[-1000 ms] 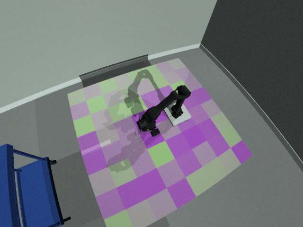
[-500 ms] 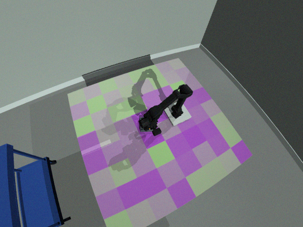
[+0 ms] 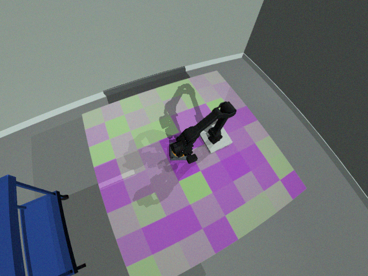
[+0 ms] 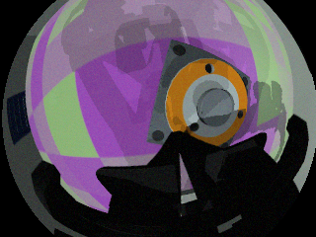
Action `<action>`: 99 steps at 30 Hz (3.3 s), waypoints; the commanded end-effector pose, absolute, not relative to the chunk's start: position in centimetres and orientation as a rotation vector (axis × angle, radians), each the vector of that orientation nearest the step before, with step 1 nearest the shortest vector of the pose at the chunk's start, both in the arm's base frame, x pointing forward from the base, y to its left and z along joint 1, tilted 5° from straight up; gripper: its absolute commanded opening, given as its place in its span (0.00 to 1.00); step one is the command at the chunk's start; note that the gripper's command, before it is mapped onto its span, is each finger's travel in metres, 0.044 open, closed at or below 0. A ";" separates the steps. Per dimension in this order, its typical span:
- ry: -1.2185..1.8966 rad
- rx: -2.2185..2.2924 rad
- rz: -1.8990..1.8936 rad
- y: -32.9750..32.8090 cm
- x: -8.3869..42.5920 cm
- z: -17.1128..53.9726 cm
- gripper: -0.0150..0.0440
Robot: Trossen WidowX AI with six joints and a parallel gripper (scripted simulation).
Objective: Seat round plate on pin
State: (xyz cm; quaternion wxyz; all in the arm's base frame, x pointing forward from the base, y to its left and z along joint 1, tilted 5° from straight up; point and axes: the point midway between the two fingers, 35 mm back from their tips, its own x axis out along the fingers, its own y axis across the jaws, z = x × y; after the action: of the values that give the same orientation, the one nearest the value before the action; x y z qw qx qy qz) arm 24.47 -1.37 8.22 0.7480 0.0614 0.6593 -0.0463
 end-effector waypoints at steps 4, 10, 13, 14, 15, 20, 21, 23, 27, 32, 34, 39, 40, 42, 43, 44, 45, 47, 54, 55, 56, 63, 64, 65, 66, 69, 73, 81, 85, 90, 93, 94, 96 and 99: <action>1.463 0.131 -0.099 -1.6 23.5 7.8 0.25; 1.463 0.131 -0.099 -1.9 23.0 7.7 0.25; 1.463 0.131 -0.099 -2.0 22.8 7.7 0.25; 1.463 0.130 -0.099 -2.1 22.7 7.7 0.25; 1.463 0.130 -0.099 -2.1 22.6 7.7 0.25; 1.463 0.130 -0.100 -2.5 22.3 7.7 0.25; 1.464 0.130 -0.100 -2.5 22.2 7.6 0.25; 1.464 0.130 -0.100 -2.7 22.0 7.6 0.25; 1.464 0.130 -0.100 -3.0 21.7 7.6 0.25; 1.464 0.129 -0.101 -3.5 21.5 7.6 0.25; 1.464 0.129 -0.101 -3.7 21.4 7.6 0.25; 1.464 0.129 -0.101 -4.2 21.1 7.6 0.25; 1.464 0.129 -0.101 -4.4 21.0 7.6 0.25; 1.464 0.128 -0.102 -4.6 21.0 7.6 0.25; 1.465 0.128 -0.102 -4.7 20.9 7.6 0.25; 1.465 0.128 -0.102 -4.8 20.9 7.6 0.25; 1.465 0.128 -0.102 -4.9 20.9 7.6 0.25; 1.465 0.128 -0.102 -5.1 20.8 7.6 0.25; 1.465 0.127 -0.103 -5.9 20.7 7.7 0.25; 1.465 0.127 -0.103 -6.0 20.7 7.7 0.25; 1.465 0.127 -0.103 -6.1 20.7 7.8 0.25; 1.465 0.126 -0.103 -7.0 20.7 7.9 0.25; 1.465 0.126 -0.103 -7.1 20.8 7.9 0.25; 1.465 0.126 -0.104 -7.2 20.8 7.9 0.25; 1.465 0.126 -0.104 -7.3 20.8 7.9 0.25; 1.465 0.126 -0.104 -7.7 20.9 8.0 0.25; 1.464 0.125 -0.104 -8.3 21.1 8.0 0.25; 1.464 0.125 -0.105 -9.2 21.5 8.1 0.25; 1.464 0.125 -0.105 -9.4 21.7 8.2 0.25; 1.464 0.124 -0.105 -9.7 21.9 8.2 0.25; 1.464 0.124 -0.105 -9.8 22.0 8.2 0.25; 1.464 0.124 -0.105 -9.9 22.0 8.2 0.25; 1.464 0.124 -0.105 -10.0 22.1 8.2 0.25; 1.463 0.124 -0.105 -10.1 22.2 8.1 0.25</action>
State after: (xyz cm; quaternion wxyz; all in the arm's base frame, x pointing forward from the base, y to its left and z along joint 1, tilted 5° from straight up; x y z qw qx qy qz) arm 21.92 -9.91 7.97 0.7378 0.0588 0.6707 -0.0497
